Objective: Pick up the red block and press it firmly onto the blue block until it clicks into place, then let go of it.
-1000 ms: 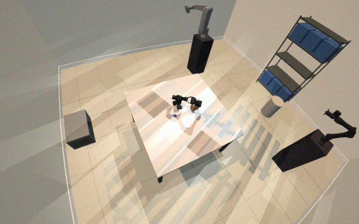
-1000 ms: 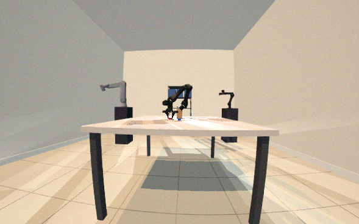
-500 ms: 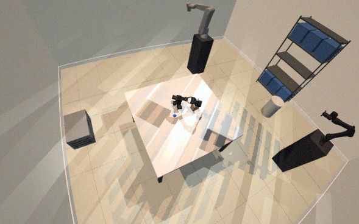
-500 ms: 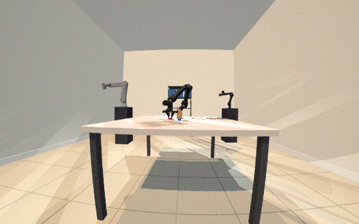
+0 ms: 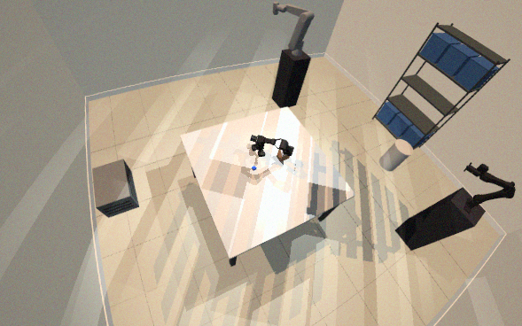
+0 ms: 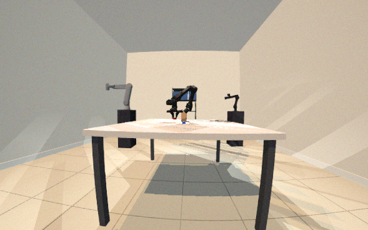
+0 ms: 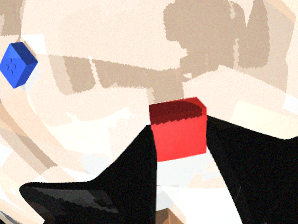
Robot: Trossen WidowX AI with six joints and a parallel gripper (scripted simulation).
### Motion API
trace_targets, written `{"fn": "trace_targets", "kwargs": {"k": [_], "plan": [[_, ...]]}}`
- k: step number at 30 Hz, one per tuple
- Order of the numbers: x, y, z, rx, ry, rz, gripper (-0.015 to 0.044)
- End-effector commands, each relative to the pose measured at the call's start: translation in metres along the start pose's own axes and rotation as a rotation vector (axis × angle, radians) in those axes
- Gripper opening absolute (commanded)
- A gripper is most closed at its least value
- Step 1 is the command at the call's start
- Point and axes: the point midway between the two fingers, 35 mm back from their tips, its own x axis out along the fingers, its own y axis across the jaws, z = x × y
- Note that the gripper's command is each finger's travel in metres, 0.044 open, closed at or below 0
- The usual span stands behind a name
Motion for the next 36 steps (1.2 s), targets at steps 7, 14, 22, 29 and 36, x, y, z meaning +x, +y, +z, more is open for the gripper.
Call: {"fn": "trace_targets", "kwargs": {"k": [7,14,22,29,36], "plan": [[-0.051,-0.001,0.006,-0.009,-0.011,-0.013,0.0000],[-0.081,0.000,0.004,-0.008,-0.010,-0.012,0.0000],[-0.079,0.007,0.010,-0.039,-0.012,-0.018,0.0000],[-0.070,0.029,0.028,-0.133,-0.016,-0.031,0.0000],[-0.060,0.051,0.041,-0.257,-0.013,-0.042,0.0000]]}}
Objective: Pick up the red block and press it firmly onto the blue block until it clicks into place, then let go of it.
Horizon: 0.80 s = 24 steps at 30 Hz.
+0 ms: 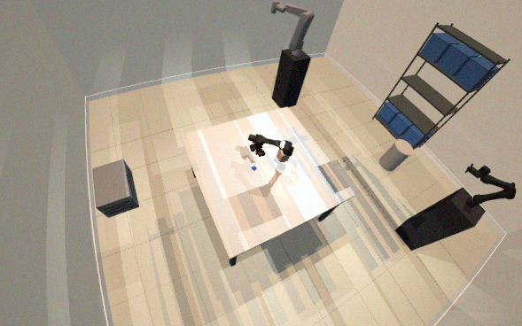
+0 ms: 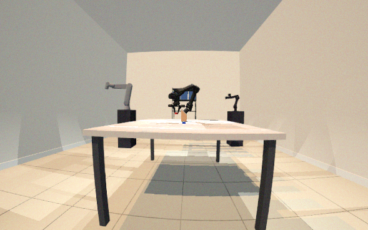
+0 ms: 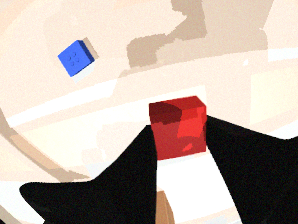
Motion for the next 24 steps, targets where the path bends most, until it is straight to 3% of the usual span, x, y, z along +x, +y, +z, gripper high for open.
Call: {"fn": "trace_targets", "kwargs": {"k": [1,24], "plan": [[0.004,0.015,0.014,-0.088,-0.011,-0.007,0.0000],[0.038,0.096,0.059,-0.332,-0.015,0.031,0.0000]]}}
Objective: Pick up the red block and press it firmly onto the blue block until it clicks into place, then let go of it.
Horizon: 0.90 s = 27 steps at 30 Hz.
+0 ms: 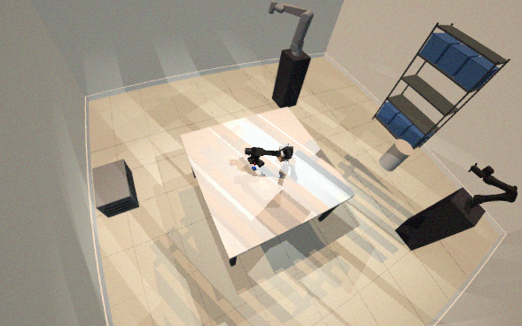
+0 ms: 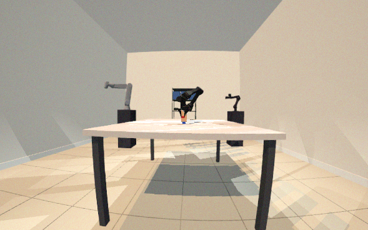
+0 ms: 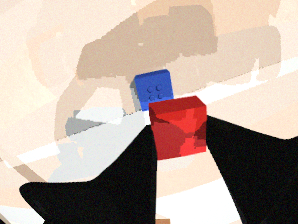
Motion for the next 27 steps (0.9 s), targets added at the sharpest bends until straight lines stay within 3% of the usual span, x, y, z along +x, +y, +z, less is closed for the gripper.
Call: {"fn": "trace_targets", "kwargs": {"k": [1,27], "plan": [[0.002,0.010,0.010,-0.030,-0.012,0.005,0.0000],[0.039,0.010,0.010,-0.030,-0.012,0.007,0.0000]]}}
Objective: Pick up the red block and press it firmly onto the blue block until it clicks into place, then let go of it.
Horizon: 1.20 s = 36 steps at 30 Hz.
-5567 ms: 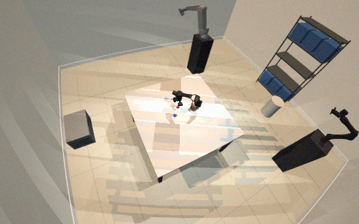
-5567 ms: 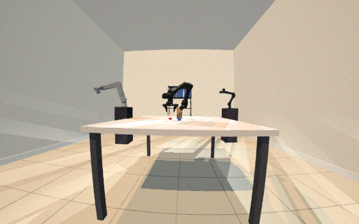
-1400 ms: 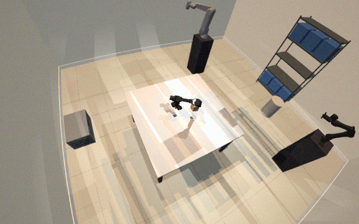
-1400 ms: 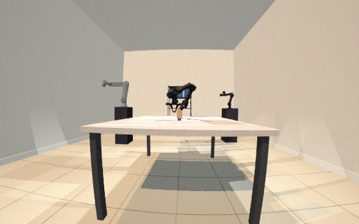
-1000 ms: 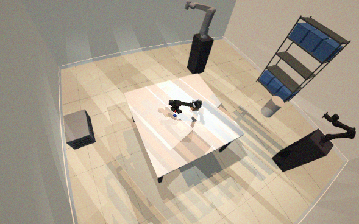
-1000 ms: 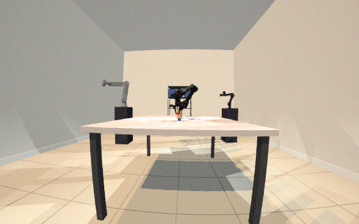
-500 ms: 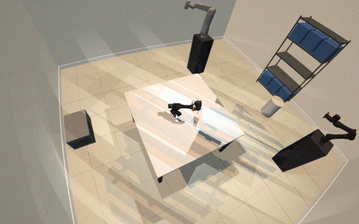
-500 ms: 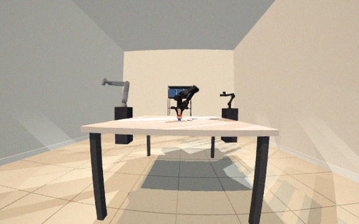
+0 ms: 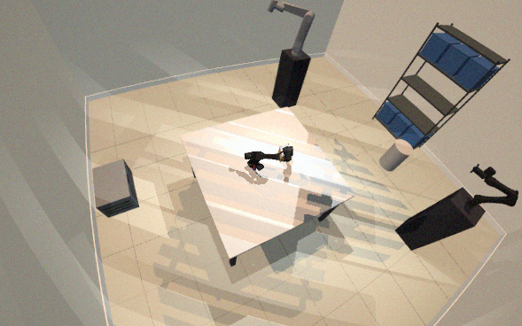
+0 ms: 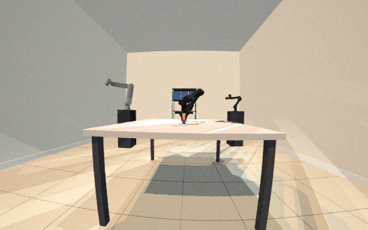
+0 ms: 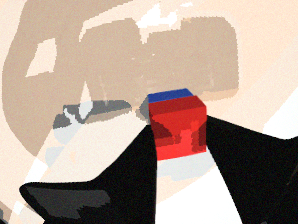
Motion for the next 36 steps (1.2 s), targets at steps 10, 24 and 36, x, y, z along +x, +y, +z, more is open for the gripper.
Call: {"fn": "trace_targets", "kwargs": {"k": [10,24,36], "plan": [[0.0058,0.0000,-0.0019,0.010,0.002,0.006,0.0000],[0.0110,-0.0002,-0.0019,0.010,0.002,0.007,0.0000],[0.0073,-0.0008,-0.0017,0.006,0.001,0.001,0.0105]]}}
